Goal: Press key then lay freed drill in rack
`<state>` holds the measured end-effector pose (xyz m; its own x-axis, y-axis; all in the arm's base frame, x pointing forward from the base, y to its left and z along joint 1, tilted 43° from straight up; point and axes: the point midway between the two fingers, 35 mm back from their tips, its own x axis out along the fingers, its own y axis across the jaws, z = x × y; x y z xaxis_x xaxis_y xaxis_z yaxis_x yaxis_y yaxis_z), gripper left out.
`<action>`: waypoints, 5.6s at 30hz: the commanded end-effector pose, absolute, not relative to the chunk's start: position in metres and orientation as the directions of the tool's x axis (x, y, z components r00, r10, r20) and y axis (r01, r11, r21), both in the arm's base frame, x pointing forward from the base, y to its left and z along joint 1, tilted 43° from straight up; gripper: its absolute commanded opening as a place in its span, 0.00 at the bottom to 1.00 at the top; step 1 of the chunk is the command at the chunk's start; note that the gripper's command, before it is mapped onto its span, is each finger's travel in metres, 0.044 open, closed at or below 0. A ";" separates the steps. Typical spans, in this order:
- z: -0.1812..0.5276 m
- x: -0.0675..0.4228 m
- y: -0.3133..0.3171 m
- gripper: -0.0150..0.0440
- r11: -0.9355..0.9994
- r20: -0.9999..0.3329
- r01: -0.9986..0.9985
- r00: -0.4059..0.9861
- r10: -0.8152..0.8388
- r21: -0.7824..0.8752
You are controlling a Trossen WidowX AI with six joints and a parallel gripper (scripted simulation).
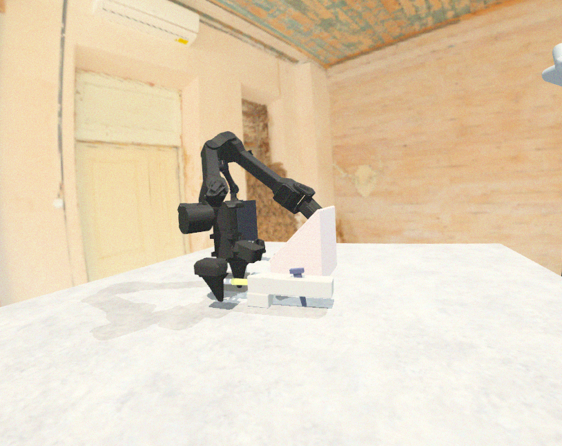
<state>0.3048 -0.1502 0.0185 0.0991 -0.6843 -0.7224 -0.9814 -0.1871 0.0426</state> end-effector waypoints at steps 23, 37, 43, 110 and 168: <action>0.017 0.305 -0.150 0.30 -0.187 -0.722 -0.981 0.100 -0.685 0.042; 0.020 0.304 -0.148 0.25 -0.183 -0.723 -0.982 0.094 -0.685 0.045; 0.024 0.305 -0.154 0.25 -0.183 -0.722 -0.982 0.095 -0.685 0.045; 0.074 0.314 -0.181 0.25 -0.183 -0.721 -0.982 0.096 -0.687 0.043; 0.090 0.311 -0.159 0.25 -0.183 -0.722 -0.982 0.096 -0.685 0.043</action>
